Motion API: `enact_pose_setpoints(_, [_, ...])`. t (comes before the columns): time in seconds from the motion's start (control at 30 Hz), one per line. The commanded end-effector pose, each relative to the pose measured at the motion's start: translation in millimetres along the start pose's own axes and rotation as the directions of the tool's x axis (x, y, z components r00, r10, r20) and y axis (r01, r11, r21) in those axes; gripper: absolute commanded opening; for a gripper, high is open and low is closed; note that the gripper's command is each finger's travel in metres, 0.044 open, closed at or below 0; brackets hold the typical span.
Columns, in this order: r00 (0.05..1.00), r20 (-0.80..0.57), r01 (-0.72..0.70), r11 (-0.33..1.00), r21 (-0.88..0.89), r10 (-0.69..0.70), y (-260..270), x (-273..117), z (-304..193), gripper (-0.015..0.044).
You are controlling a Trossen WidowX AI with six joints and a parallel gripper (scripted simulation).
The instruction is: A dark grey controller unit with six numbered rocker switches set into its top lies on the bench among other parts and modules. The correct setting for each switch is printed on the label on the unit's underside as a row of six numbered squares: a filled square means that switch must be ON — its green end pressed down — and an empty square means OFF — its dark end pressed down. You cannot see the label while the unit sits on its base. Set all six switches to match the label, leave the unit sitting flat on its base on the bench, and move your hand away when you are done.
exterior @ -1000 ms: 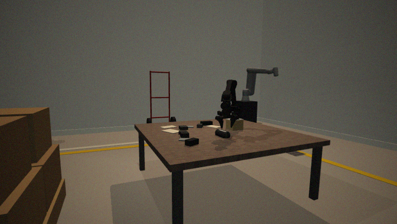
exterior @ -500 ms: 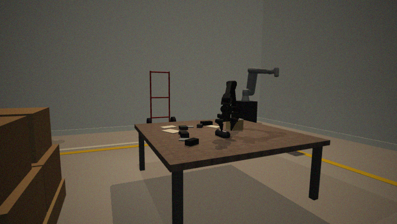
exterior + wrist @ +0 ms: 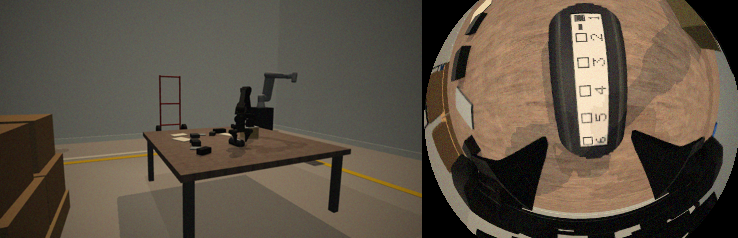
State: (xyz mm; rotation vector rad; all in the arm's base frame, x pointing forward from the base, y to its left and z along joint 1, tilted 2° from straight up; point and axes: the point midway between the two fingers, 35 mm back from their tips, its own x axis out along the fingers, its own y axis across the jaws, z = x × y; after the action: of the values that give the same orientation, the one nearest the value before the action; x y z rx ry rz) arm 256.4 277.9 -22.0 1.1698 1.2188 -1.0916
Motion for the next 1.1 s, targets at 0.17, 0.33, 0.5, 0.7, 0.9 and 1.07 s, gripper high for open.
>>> enact_pose_setpoints(0.17, [1.000, 0.011, 0.005, 1.000, 0.003, -0.005, -2.3, 10.2, 3.0, 0.0361])
enact_pose_setpoints(0.33, [1.000, 0.011, 0.005, 1.000, 0.003, -0.005, -2.3, 10.2, 3.0, 0.0327])
enact_pose_setpoints(0.5, [1.000, 0.011, 0.005, 1.000, 0.003, -0.005, -2.3, 10.2, 3.0, 0.0327])
enact_pose_setpoints(0.7, [1.000, 0.011, 0.005, 1.000, 0.003, -0.005, -2.2, 10.1, 3.0, 0.0327])
enact_pose_setpoints(0.9, [1.000, 0.011, 0.005, 1.000, 0.003, -0.005, -2.2, 6.2, 4.0, 0.0336])
enact_pose_setpoints(1.07, [1.000, 0.011, 0.005, 1.000, 0.003, -0.005, -2.2, 4.9, 4.6, 0.0336])
